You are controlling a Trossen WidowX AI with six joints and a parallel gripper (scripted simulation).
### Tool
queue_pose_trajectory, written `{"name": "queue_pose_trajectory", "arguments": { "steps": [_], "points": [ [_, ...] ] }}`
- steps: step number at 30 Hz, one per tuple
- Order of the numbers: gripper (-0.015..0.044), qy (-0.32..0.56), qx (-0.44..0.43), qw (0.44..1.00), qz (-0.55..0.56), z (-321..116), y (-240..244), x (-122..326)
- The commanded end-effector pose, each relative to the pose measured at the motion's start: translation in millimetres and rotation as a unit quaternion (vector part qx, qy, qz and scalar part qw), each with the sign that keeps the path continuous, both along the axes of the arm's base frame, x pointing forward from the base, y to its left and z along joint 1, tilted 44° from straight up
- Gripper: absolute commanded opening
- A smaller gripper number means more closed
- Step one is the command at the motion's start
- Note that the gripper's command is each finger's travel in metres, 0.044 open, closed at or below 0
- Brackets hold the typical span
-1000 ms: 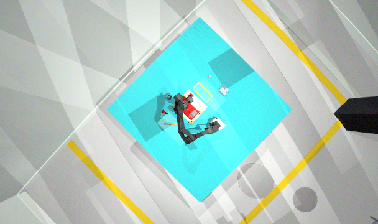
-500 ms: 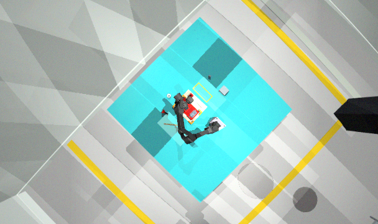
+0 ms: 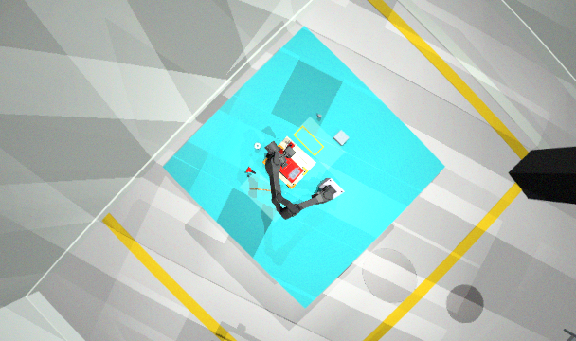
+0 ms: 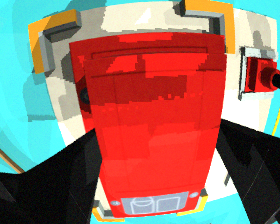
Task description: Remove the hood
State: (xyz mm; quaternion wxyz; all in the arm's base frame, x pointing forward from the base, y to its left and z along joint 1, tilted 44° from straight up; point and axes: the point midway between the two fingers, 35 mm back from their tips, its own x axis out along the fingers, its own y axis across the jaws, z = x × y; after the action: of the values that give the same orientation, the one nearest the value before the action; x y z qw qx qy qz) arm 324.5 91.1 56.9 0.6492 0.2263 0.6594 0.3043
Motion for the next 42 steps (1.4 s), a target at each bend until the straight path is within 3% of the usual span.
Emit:
{"name": "queue_pose_trajectory", "arguments": {
  "steps": [1, 31, 42],
  "points": [
    [0.0, -0.004, -0.002, 1.0, 0.0, 4, -3, 2],
    [0.0, -0.003, -0.002, 1.0, 0.0, 18, -17, 3],
    [0.0, -0.003, -0.002, 1.0, 0.0, 46, -45, 5]
  ]
}}
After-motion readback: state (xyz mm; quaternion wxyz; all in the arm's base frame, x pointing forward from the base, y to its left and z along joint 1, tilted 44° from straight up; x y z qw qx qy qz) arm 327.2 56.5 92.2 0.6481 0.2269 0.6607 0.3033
